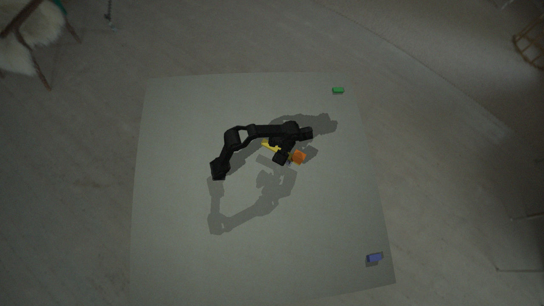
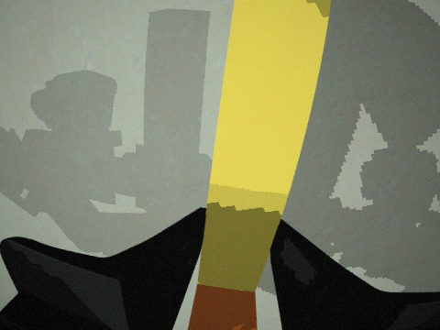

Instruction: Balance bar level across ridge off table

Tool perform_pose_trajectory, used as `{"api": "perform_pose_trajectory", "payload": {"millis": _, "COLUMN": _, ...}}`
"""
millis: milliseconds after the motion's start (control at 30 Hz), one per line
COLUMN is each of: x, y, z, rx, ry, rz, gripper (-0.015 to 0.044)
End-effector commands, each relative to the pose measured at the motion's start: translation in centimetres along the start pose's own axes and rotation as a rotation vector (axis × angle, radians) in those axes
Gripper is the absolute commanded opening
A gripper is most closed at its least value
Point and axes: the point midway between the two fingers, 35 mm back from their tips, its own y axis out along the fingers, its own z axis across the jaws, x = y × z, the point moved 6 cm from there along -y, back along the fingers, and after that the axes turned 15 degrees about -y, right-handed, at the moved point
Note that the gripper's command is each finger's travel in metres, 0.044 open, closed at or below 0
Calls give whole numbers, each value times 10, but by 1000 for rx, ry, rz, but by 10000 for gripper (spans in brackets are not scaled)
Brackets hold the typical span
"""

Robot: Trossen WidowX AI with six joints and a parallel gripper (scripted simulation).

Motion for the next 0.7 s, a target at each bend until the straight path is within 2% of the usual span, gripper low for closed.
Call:
{"api": "perform_pose_trajectory", "payload": {"millis": 0, "x": 0, "y": 1, "z": 0, "rx": -2, "ry": -3, "rz": 2, "gripper": 0}}
{"api": "perform_pose_trajectory", "payload": {"millis": 667, "x": 0, "y": 3, "z": 0, "rx": -2, "ry": -3, "rz": 2, "gripper": 0}}
